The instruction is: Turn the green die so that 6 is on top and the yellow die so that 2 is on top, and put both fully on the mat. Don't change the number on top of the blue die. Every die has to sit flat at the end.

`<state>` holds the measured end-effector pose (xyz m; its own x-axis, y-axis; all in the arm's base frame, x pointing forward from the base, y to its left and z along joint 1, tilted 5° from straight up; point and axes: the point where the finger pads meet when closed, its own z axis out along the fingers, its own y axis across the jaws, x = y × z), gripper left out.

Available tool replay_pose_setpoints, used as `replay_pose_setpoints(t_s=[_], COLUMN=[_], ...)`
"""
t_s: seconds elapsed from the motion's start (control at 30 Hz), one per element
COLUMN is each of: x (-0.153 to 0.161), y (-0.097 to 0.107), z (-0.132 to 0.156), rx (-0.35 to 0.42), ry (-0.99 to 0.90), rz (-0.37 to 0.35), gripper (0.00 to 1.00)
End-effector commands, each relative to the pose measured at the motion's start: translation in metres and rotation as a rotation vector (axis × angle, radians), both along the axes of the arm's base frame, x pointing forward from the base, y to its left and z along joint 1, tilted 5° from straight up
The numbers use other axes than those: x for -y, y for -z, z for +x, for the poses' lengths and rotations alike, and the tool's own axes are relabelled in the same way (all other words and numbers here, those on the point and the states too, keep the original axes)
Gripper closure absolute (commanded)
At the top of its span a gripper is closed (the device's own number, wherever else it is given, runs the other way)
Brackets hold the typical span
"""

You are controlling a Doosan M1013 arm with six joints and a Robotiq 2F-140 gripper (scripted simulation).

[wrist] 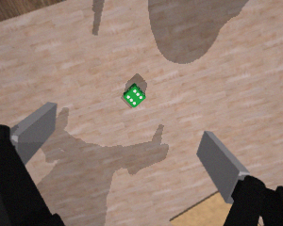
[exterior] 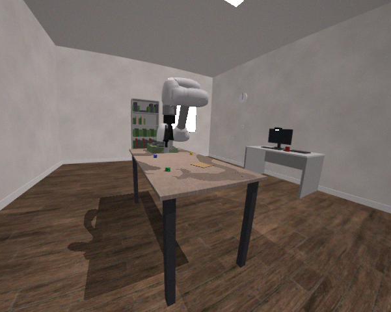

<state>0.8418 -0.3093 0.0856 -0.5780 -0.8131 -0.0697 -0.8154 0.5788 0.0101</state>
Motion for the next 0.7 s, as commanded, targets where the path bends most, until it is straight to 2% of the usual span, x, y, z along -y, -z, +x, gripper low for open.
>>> replay_pose_setpoints(t_s=[0.0,0.3,0.37,0.43,0.67], x=[0.0000,-0.0001,-0.0001,-0.0002,-0.0002], y=[0.0013,0.0052,0.0052,0.0067,0.0093], z=[-0.0004,-0.0013,-0.0013,-0.0017,-0.0023], rx=[0.013,0.035,0.035,0.043,0.058], ry=[-0.140,-0.473,-0.473,-0.596,-0.820], rz=[0.002,-0.009,-0.009,-0.013,-0.021], gripper=[0.00,0.00,0.00,0.00,0.00])
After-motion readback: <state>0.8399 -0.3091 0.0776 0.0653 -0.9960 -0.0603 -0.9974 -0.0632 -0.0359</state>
